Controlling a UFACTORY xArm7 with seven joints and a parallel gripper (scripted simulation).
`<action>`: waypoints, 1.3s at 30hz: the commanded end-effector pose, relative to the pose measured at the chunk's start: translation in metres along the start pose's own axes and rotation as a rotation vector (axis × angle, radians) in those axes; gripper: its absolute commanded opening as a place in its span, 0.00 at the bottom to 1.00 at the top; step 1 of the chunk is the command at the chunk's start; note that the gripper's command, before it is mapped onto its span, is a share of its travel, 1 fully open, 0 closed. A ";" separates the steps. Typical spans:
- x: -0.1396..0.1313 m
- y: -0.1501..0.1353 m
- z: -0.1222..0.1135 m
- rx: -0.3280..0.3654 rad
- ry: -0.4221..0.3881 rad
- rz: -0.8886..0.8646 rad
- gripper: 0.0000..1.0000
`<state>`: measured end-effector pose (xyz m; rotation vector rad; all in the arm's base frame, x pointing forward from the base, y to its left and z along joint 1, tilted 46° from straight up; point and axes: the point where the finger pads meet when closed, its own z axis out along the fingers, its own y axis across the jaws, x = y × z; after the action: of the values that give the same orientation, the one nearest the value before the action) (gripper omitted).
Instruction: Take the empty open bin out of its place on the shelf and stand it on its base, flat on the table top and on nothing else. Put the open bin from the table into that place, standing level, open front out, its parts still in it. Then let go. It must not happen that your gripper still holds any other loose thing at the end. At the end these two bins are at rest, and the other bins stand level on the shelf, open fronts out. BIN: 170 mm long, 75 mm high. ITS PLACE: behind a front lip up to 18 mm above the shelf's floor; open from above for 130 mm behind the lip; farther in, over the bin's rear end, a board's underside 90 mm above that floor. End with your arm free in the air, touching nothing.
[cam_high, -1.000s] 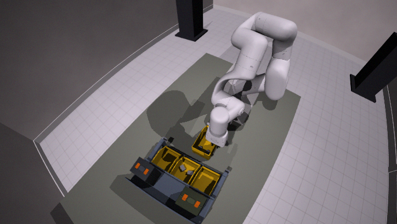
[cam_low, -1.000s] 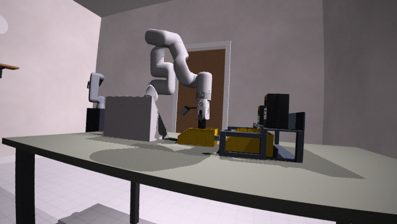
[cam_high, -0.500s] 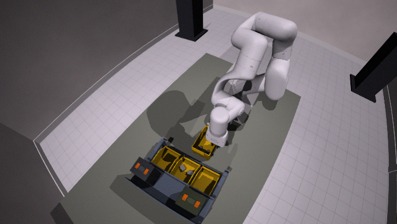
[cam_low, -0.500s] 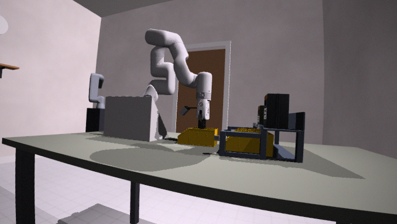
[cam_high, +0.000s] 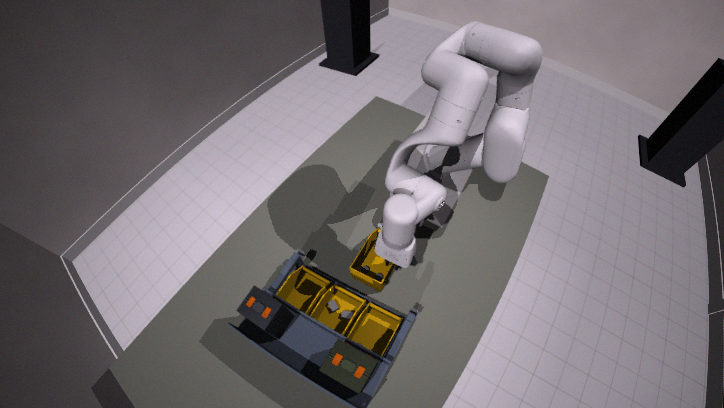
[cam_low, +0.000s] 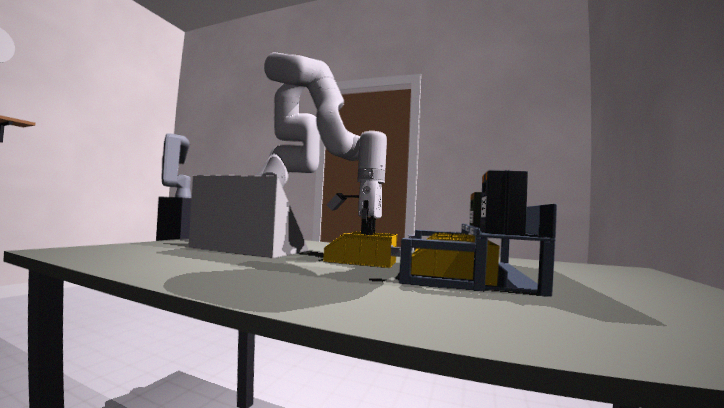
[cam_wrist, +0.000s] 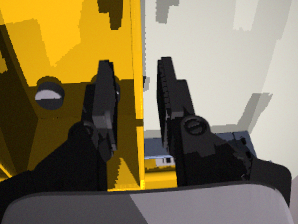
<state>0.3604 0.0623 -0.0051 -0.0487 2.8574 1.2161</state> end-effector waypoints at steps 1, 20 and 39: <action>-0.001 -0.001 -0.002 0.002 -0.003 0.000 0.26; -0.001 -0.001 -0.012 0.002 -0.003 0.000 0.26; -0.001 -0.001 -0.037 0.002 -0.003 0.000 0.26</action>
<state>0.3596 0.0403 0.0161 -0.0489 2.8576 1.2162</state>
